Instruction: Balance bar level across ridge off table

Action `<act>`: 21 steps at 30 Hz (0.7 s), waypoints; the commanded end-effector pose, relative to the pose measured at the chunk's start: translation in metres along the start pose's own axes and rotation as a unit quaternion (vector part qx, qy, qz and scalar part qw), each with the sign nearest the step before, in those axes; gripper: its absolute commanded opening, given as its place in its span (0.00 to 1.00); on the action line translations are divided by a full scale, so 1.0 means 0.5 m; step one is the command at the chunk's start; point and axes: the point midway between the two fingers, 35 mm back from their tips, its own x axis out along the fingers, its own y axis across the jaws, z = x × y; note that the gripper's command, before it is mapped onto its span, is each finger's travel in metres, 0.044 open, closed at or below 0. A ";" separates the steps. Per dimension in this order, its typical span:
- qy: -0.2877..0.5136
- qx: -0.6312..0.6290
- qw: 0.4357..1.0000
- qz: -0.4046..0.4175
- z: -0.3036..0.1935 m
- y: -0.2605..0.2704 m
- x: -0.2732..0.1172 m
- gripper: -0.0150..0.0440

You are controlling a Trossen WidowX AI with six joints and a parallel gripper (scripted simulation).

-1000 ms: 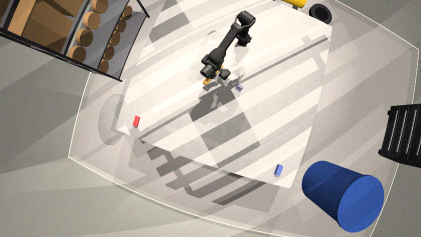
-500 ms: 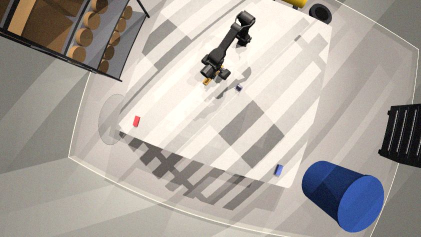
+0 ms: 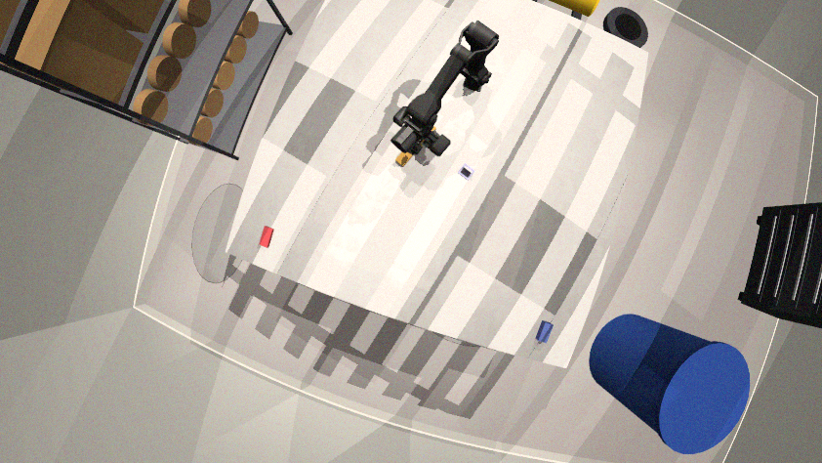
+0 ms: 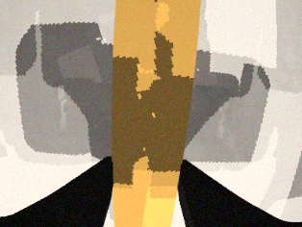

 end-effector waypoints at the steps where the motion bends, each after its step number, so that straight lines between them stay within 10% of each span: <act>1: -0.001 0.000 1.000 0.000 0.003 0.000 -0.015 0.25; 21: 0.000 0.001 1.000 0.002 0.008 0.000 -0.118 0.25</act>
